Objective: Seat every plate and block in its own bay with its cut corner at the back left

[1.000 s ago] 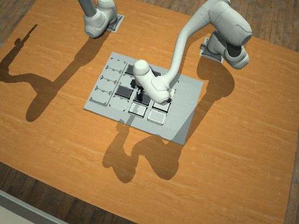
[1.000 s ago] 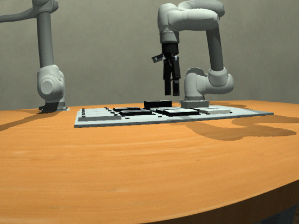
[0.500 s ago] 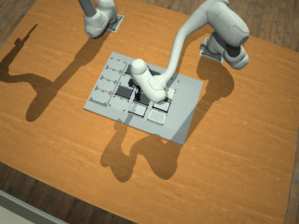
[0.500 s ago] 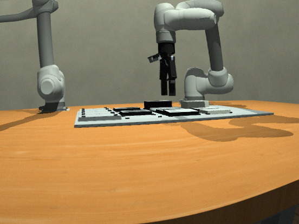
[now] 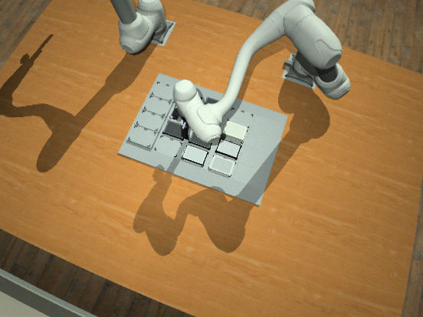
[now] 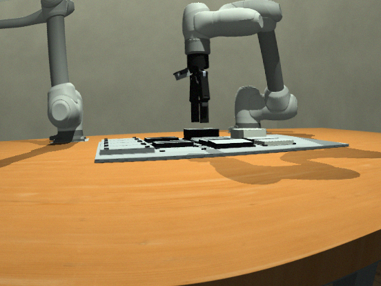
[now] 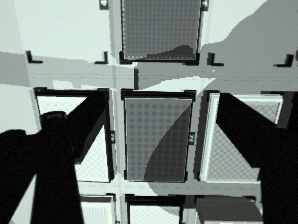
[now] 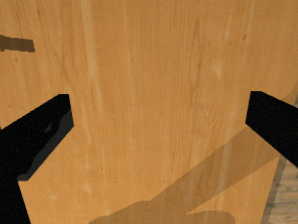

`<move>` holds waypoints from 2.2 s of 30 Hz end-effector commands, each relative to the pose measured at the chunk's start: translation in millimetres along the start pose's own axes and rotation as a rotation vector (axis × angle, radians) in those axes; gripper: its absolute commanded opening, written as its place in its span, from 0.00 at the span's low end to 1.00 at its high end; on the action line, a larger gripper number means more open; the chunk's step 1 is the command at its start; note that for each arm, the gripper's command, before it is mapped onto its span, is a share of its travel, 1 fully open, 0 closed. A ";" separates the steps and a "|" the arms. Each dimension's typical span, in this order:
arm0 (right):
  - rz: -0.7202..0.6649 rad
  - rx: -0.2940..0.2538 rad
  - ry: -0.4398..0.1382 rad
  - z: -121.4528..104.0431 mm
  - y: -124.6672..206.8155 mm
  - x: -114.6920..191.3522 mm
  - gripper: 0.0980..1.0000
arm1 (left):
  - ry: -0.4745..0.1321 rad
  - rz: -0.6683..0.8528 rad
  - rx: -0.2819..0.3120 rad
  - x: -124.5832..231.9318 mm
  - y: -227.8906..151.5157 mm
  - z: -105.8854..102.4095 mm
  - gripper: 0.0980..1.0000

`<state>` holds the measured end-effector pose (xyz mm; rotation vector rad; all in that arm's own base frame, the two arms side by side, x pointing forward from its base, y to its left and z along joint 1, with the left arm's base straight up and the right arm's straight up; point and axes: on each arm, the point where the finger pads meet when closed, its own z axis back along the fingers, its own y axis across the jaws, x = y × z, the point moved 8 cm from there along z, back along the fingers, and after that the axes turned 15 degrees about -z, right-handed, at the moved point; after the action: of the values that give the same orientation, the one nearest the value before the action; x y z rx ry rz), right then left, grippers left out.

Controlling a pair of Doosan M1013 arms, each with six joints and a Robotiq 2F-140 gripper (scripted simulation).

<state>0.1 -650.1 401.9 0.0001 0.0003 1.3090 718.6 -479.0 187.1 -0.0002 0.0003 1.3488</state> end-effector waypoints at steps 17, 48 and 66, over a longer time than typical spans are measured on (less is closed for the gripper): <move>0.000 -0.001 0.001 0.9 -0.1 -0.1 1.00 | 0.000 0.000 -0.002 -68.3 -18.8 1.6 0.66; 0.000 -0.001 0.001 0.9 -0.1 -0.1 1.00 | 0.000 0.000 -0.002 -91.4 -25.0 -16.9 0.66; 0.000 -0.001 0.001 0.9 -0.1 -0.1 1.00 | 0.000 0.000 -0.002 -91.4 -25.0 -38.3 0.66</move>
<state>0.1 -650.1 401.9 0.0001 0.0003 1.3090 722.6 -573.5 150.4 0.0002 0.0002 1.3488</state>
